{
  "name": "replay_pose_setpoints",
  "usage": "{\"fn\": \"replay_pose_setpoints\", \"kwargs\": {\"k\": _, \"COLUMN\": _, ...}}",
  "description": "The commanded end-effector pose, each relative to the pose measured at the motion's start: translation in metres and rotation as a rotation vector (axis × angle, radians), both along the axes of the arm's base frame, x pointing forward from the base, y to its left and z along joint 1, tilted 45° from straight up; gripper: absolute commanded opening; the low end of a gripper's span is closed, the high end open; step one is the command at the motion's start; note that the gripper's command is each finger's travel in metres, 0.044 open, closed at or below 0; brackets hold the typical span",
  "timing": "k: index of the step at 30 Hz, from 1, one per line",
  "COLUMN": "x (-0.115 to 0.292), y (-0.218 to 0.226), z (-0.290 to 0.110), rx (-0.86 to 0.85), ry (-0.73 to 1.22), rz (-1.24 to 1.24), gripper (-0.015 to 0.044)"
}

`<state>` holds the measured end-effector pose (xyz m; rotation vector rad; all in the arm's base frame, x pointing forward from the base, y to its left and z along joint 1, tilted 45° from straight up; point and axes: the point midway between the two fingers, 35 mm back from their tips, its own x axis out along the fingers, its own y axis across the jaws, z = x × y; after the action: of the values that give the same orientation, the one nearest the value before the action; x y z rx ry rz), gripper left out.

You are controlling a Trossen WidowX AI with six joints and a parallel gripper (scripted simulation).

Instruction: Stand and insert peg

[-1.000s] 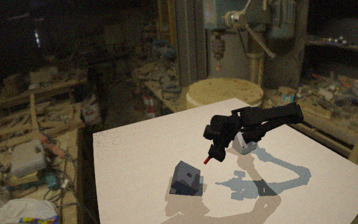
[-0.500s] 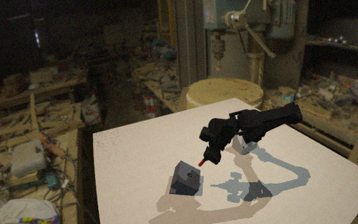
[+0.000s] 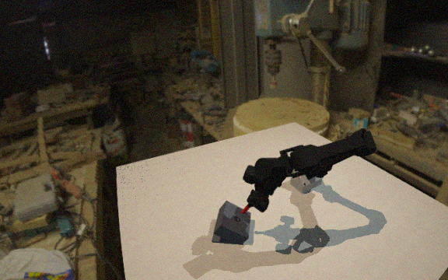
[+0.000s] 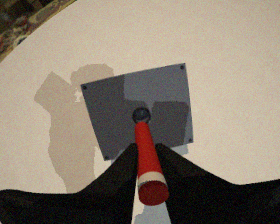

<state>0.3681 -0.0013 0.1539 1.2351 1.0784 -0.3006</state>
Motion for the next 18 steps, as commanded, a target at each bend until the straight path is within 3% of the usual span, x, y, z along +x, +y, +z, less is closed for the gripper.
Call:
{"fn": "replay_pose_setpoints", "kwargs": {"k": 1, "x": 0.0026, "y": 0.0033, "z": -0.0093, "rx": 0.003, "ry": 0.010, "rz": -0.010, "gripper": 0.0000}}
{"fn": "replay_pose_setpoints", "kwargs": {"k": 18, "x": 0.0090, "y": 0.0073, "z": -0.0167, "rx": -0.004, "ry": 0.002, "rz": 0.001, "gripper": 0.0000}}
